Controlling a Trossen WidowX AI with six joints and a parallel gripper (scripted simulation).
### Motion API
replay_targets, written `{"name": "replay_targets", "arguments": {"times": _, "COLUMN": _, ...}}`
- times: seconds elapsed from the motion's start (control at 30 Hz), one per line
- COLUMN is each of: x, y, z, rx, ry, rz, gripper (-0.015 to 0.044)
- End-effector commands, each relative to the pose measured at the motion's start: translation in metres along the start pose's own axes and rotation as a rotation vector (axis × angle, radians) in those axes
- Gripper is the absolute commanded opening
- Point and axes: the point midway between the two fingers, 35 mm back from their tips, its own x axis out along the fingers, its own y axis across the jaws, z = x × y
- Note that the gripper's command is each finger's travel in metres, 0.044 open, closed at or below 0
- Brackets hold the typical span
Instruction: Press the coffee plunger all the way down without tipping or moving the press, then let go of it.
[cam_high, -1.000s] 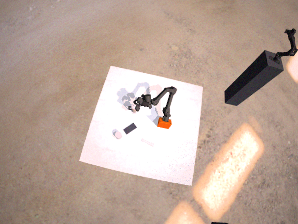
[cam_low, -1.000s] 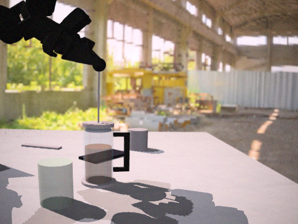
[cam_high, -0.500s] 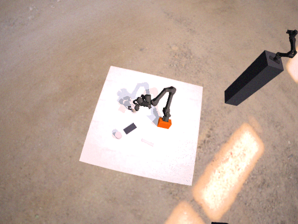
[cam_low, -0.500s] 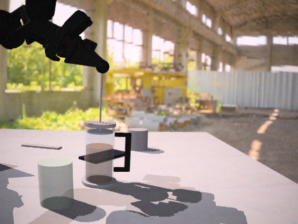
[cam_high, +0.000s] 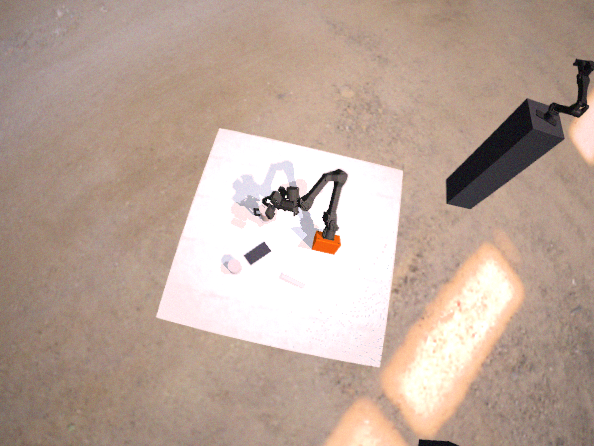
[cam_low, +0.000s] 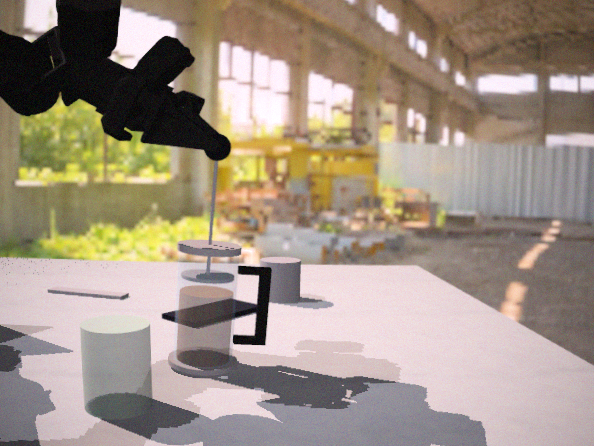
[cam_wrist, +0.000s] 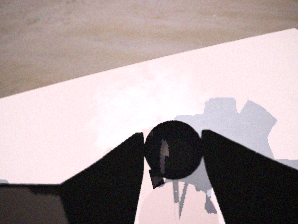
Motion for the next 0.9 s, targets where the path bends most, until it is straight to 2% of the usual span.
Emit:
{"name": "replay_targets", "arguments": {"times": 0.0, "x": 0.009, "y": 0.002, "z": -0.028, "rx": -0.039, "ry": 0.059, "rz": -0.007, "gripper": 0.0119}}
{"name": "replay_targets", "arguments": {"times": 0.87, "x": 0.035, "y": -0.001, "z": -0.062, "rx": -0.042, "ry": 0.053, "rz": -0.011, "gripper": 0.0119}}
